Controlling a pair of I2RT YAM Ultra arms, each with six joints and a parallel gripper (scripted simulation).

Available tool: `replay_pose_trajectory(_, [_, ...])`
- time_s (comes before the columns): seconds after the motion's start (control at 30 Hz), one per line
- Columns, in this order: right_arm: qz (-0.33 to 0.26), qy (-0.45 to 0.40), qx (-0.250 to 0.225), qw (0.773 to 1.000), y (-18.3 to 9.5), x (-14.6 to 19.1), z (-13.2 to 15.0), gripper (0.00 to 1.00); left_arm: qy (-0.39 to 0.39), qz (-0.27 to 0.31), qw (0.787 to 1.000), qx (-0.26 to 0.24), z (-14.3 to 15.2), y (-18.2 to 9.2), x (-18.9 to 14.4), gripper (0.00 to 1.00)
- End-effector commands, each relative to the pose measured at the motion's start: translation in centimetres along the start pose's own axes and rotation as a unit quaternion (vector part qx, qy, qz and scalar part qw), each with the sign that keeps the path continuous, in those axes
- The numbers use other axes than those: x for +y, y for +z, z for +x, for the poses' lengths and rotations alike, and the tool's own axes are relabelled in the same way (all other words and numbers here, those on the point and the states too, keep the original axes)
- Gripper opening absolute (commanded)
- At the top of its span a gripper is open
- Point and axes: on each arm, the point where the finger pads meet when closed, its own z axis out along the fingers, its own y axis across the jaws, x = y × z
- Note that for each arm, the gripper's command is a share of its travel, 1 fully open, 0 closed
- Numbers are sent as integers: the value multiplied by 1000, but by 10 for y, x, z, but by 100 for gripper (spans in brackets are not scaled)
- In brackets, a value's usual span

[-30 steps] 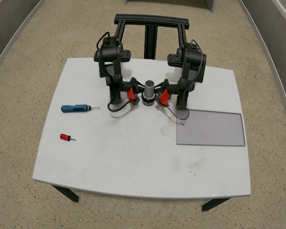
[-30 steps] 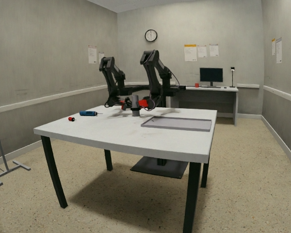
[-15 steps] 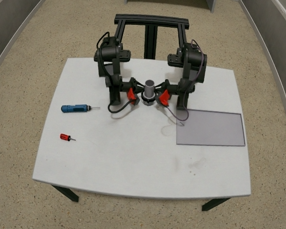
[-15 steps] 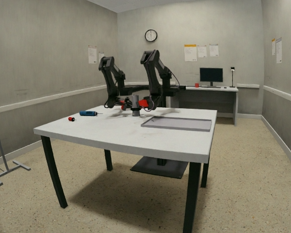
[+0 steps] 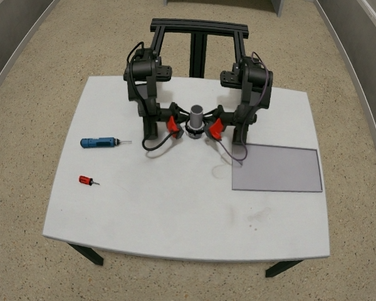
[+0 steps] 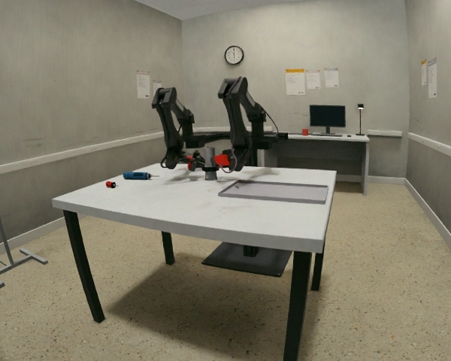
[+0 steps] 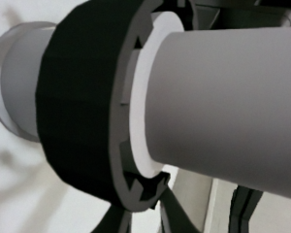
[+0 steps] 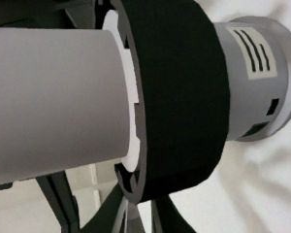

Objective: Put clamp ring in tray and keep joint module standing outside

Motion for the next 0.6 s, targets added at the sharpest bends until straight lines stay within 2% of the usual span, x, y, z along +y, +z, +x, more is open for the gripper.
replay_pose_trajectory(0.0, [5,-32,-2,999,-6,1,-15,6,26,-7,1000,-4,-14,-7,2,6])
replay_pose_trajectory(0.57, [2,-35,15,999,-8,0,-14,6,36,-7,999,12,-15,-10,2,6])
